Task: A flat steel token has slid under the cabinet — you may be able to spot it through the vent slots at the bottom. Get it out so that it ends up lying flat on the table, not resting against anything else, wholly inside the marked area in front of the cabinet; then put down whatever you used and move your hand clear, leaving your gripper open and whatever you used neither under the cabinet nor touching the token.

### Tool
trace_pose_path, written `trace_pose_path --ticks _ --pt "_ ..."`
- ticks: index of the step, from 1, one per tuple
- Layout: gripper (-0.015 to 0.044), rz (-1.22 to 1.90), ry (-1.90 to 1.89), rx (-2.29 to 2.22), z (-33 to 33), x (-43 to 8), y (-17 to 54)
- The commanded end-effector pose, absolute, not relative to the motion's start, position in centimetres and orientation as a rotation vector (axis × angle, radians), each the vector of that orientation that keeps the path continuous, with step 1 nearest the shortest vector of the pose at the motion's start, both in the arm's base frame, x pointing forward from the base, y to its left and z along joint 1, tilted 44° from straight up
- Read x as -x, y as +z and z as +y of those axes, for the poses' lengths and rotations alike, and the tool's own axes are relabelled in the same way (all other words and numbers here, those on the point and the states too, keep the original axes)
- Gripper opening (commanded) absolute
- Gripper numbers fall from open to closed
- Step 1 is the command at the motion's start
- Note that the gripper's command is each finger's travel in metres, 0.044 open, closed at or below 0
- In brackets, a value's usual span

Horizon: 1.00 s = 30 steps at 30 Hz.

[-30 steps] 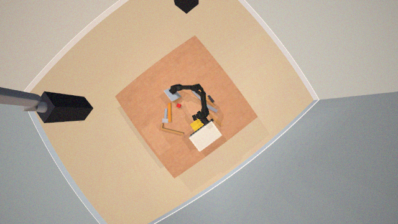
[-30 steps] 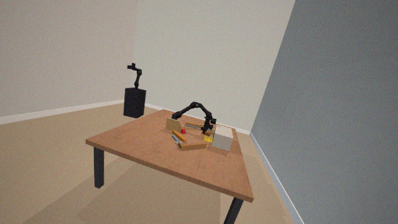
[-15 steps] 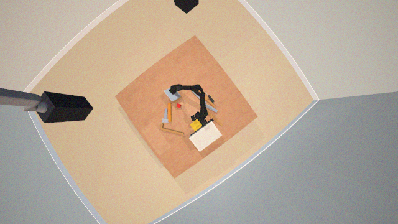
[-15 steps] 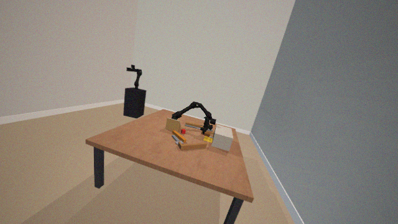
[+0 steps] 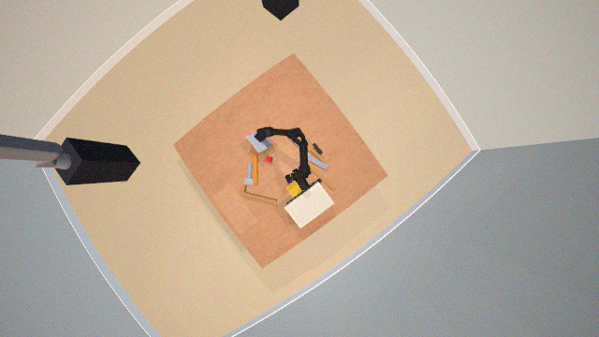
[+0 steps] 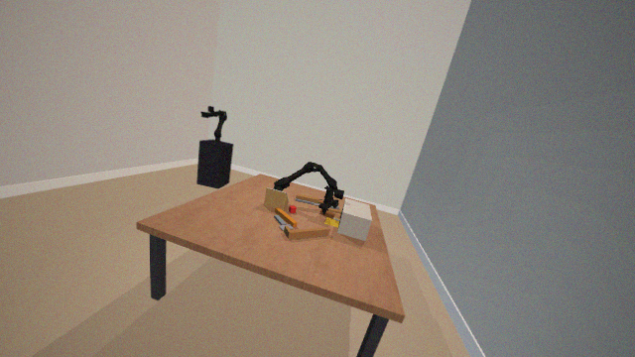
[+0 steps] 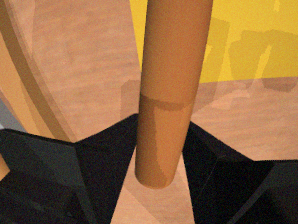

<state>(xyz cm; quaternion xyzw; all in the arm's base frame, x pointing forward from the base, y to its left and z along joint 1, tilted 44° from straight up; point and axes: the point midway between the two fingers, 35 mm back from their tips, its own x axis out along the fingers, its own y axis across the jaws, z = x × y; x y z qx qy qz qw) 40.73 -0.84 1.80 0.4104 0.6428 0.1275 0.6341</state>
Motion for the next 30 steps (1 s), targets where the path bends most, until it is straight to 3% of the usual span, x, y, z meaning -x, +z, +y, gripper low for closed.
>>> trace_pose_path --ticks 1,30 --pt "0.0 1.475 0.283 -0.934 -1.3 -40.4 1.1" --pt "0.0 1.475 0.283 -0.934 -1.6 -39.1 0.6"
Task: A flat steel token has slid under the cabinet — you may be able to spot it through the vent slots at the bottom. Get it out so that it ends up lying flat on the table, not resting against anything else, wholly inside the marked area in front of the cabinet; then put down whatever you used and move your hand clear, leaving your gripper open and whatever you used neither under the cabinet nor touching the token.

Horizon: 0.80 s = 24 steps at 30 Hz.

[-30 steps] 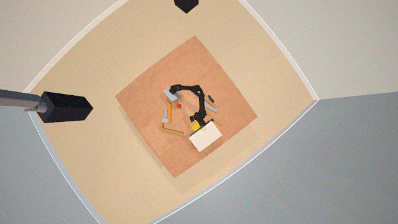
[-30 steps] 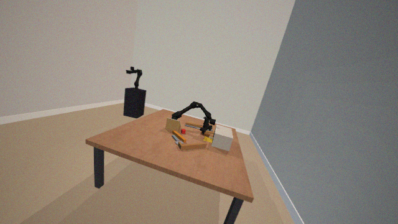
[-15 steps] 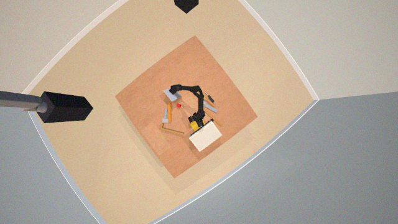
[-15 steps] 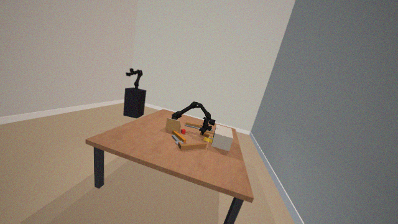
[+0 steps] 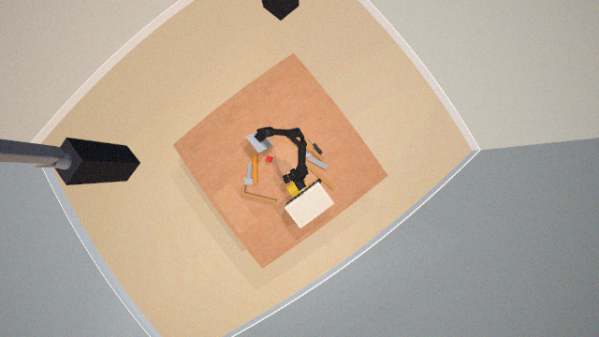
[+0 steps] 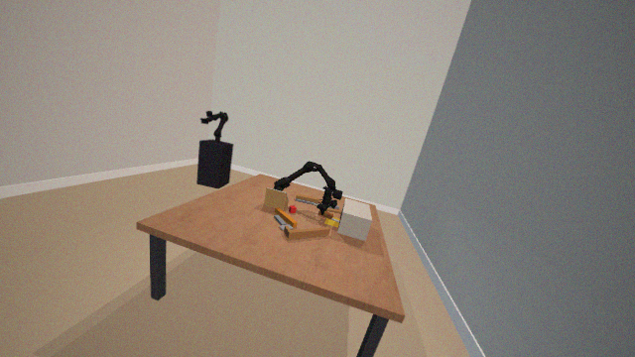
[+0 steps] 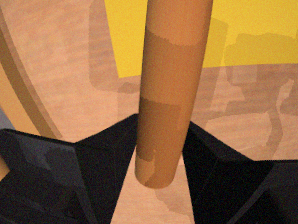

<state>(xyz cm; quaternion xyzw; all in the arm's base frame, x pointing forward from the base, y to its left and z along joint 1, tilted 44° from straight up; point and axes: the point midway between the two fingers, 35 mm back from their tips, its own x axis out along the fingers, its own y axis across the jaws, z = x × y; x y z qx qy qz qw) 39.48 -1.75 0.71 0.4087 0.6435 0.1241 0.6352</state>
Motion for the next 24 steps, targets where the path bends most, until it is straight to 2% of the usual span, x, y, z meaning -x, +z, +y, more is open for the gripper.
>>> trace_pose_path --ticks 1,24 --pt "0.0 1.475 0.283 -0.934 -1.5 -39.0 0.7" --pt "0.0 1.477 0.283 -0.935 -0.7 -37.0 1.1"
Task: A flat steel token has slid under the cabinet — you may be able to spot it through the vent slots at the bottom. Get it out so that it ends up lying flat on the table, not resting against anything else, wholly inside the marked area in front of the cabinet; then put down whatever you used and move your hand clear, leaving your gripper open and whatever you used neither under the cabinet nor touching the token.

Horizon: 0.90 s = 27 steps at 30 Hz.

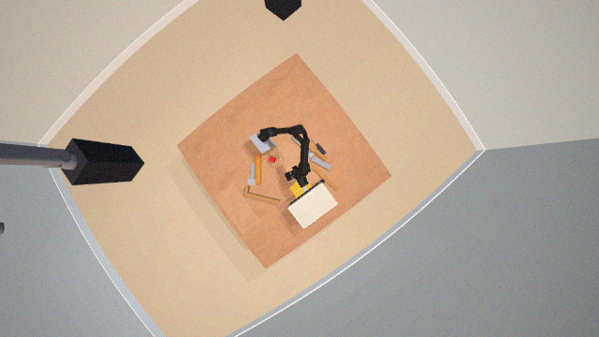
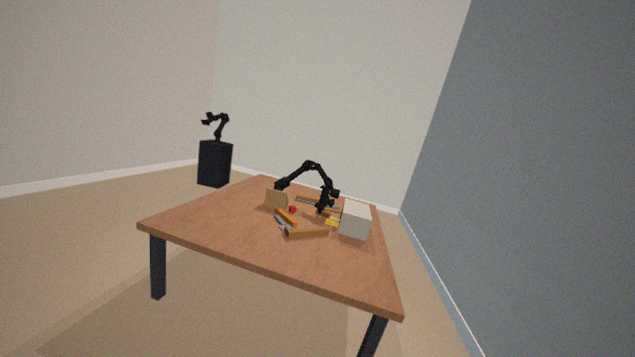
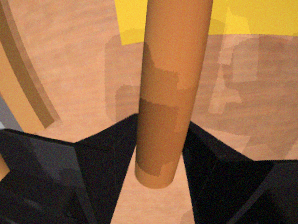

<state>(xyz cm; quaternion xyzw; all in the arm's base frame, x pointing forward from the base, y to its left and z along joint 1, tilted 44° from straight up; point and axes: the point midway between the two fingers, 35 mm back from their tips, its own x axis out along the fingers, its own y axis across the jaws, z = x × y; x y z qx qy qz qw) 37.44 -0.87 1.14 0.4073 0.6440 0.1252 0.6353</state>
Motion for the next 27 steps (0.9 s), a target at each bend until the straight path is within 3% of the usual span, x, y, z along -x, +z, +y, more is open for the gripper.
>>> trace_pose_path --ticks 1,27 --pt "0.0 1.477 0.283 -0.935 -0.7 -36.9 1.1" --pt "0.0 1.478 0.283 -0.936 0.4 -34.6 1.6"
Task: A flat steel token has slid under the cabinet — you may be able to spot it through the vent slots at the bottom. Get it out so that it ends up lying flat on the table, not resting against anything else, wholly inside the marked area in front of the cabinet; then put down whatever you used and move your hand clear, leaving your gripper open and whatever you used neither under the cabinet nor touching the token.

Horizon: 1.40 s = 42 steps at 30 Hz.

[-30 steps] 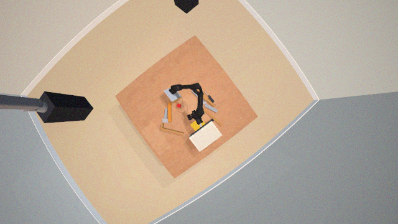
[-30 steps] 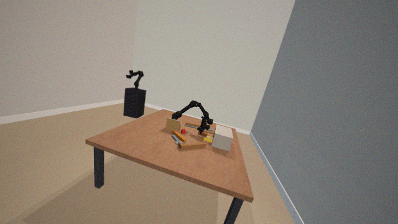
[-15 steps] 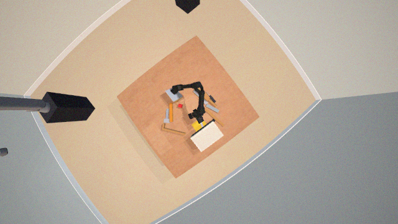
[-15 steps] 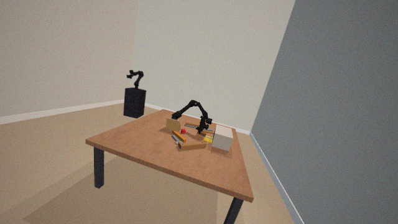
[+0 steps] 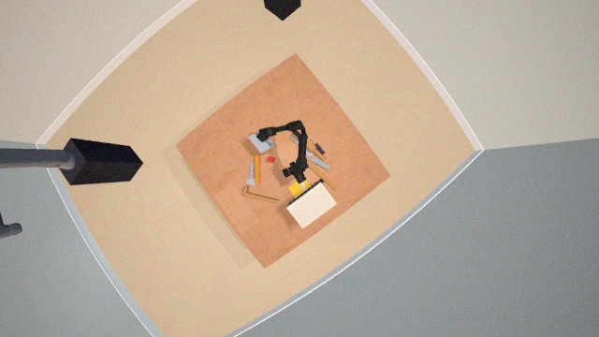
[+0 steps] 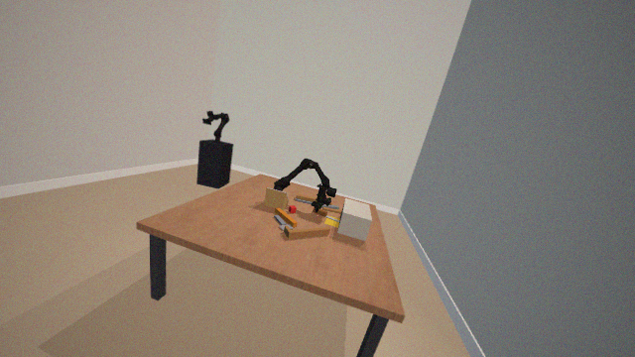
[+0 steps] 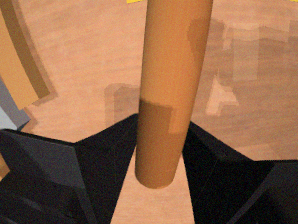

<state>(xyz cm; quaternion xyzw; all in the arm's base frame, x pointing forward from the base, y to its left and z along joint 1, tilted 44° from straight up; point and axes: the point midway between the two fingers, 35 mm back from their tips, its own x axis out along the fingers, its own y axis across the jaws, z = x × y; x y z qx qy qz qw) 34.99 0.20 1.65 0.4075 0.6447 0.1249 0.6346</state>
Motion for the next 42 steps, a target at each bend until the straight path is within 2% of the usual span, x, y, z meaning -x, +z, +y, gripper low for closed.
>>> trace_pose_path --ticks 1,42 --pt "0.0 1.478 0.283 -0.936 0.4 -34.5 1.7" --pt "0.0 1.48 0.282 -0.938 2.2 -30.4 2.6"
